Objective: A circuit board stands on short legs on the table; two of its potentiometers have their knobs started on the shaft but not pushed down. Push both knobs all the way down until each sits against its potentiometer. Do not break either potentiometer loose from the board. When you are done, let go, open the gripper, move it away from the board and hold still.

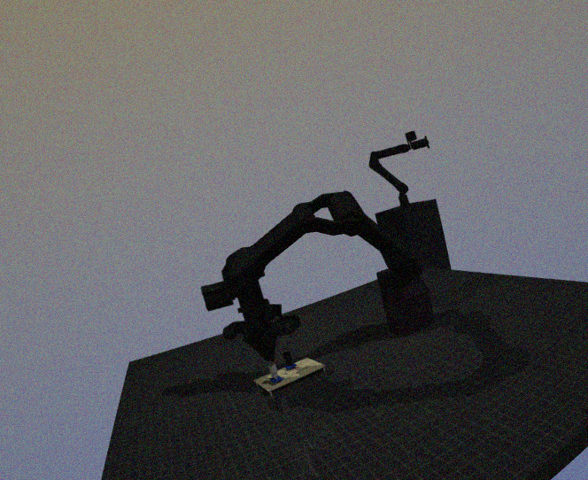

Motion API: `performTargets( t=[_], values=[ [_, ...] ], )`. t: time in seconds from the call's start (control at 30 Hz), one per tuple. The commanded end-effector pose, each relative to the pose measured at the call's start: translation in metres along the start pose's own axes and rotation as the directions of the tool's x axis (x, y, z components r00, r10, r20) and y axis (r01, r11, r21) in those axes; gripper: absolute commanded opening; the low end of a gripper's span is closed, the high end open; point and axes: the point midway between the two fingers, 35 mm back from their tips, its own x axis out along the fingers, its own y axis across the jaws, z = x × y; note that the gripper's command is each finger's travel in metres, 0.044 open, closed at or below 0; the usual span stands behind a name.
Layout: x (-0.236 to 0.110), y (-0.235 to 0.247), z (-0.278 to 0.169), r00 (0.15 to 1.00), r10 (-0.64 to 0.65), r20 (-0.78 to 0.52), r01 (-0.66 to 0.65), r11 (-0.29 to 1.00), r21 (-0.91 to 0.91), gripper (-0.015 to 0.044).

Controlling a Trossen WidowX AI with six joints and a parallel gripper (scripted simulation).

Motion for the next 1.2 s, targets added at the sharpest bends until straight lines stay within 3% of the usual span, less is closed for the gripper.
performTargets(
  t=[0.0,0.17,0.4,0.67,1.17],
  values=[
    [0.001,0.000,0.000,1.000,-0.001,0.001,0.001,1.000,0.001,0.0131],
    [-0.002,-0.003,0.007,1.000,0.000,0.002,0.000,1.000,0.001,0.0263],
    [-0.021,-0.043,0.077,1.000,0.006,0.008,-0.006,1.000,0.003,0.0440],
    [-0.023,-0.103,0.147,1.000,-0.001,0.004,0.001,1.000,0.002,0.0440],
    [-0.023,-0.105,0.149,1.000,-0.001,0.003,0.001,1.000,0.002,0.0440]
  ],
)
